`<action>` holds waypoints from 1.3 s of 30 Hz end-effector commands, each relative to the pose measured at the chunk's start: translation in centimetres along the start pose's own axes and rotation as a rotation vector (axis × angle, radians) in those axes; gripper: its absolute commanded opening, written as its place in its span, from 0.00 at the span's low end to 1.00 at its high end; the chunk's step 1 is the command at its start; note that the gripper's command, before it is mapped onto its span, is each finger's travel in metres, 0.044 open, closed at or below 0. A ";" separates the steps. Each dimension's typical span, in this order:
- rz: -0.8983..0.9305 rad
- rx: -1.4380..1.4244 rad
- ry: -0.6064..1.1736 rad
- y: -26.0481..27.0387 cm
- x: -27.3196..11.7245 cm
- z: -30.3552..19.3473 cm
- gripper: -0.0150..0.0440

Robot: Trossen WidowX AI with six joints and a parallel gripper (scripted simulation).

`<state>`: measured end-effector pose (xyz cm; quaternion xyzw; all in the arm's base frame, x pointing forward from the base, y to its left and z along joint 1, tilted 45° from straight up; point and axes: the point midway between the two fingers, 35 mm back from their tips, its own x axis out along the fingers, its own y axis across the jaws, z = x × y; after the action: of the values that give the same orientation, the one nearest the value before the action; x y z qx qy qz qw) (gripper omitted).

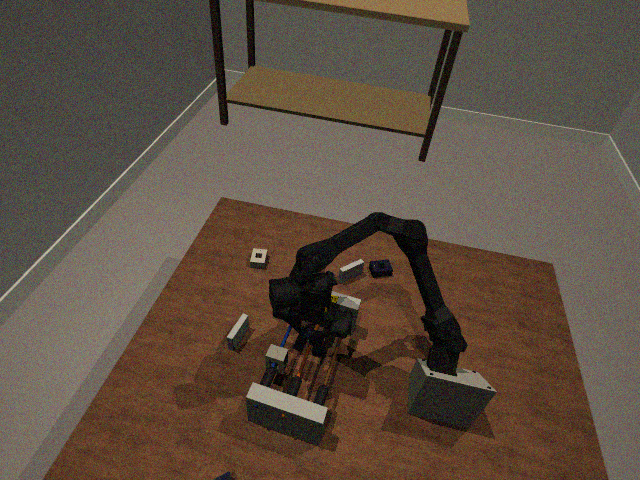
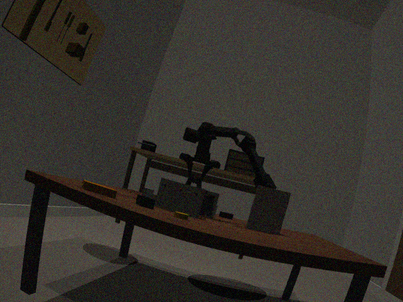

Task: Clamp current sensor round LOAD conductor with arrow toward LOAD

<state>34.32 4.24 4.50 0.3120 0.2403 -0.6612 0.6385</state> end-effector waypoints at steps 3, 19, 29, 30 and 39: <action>0.004 -0.006 -0.002 0.1 1.0 0.0 0.25; 0.004 -0.005 -0.004 0.0 3.6 0.1 0.25; 0.000 0.000 -0.002 -0.1 3.3 0.1 0.25; 0.000 0.000 -0.002 -0.1 3.3 0.1 0.25; 0.000 0.000 -0.002 -0.1 3.3 0.1 0.25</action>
<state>34.31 1.85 2.13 0.3113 0.2398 -0.6614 0.6388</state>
